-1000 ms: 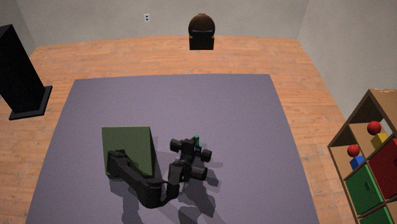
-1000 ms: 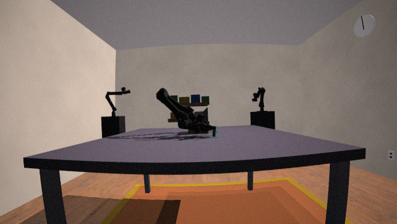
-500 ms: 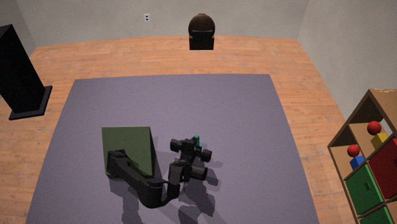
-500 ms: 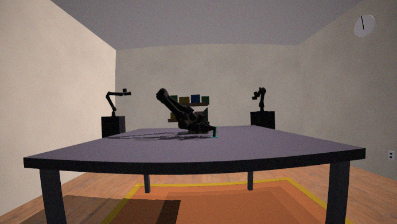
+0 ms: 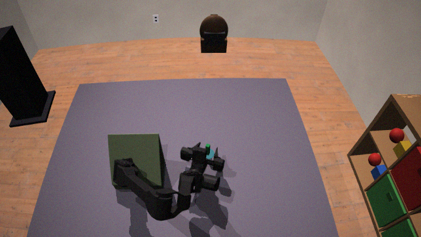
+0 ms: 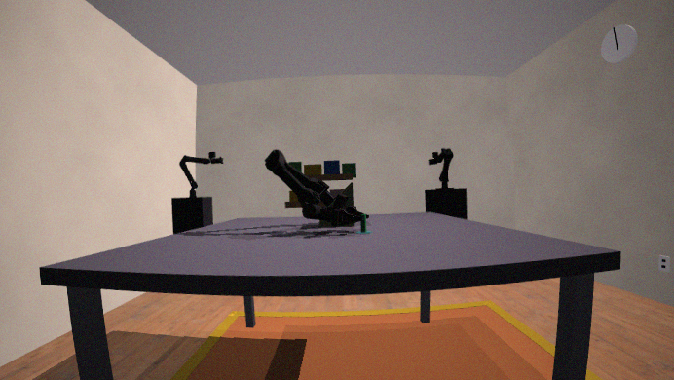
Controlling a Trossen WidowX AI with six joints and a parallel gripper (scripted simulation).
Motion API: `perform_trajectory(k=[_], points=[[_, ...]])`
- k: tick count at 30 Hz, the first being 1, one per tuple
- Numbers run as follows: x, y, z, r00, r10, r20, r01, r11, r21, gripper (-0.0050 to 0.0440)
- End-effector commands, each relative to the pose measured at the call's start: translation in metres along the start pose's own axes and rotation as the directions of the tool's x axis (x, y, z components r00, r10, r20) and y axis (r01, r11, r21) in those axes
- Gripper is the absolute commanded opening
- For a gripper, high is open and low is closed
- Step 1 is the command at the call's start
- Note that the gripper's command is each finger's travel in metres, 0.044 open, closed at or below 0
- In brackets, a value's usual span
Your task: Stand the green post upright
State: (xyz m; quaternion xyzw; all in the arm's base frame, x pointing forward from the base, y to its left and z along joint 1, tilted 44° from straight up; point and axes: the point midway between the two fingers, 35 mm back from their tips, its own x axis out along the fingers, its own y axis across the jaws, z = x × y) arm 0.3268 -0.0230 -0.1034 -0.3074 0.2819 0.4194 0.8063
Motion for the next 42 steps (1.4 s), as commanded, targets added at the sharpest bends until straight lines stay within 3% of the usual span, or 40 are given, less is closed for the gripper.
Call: perform_trajectory(k=[1,5,8,10,14,17,21,25,27,34,42], points=[[0.000,0.000,0.001,1.000,-0.001,0.006,0.001,1.000,-0.006,0.0400],[-0.001,-0.001,0.009,1.000,0.000,0.005,0.000,1.000,-0.007,0.0400],[-0.008,-0.003,0.046,1.000,0.003,0.007,-0.003,1.000,-0.010,0.0400],[-0.008,-0.003,0.046,1.000,0.003,0.007,-0.003,1.000,-0.010,0.0400],[-0.018,0.001,0.088,1.000,0.002,0.016,-0.002,1.000,-0.011,0.0400],[-0.017,0.001,0.090,1.000,0.006,0.011,-0.005,1.000,-0.007,0.0400],[0.002,-0.001,0.088,0.992,0.078,-0.101,-0.071,0.995,0.076,0.0400],[0.021,0.000,0.086,0.957,0.158,-0.245,-0.119,0.979,0.165,0.0400],[0.021,0.000,0.086,0.957,0.158,-0.245,-0.119,0.979,0.165,0.0400],[0.037,0.005,0.084,0.822,0.259,-0.508,-0.128,0.952,0.278,0.0400],[0.036,0.010,0.092,0.575,0.275,-0.771,-0.070,0.955,0.289,0.0400]])
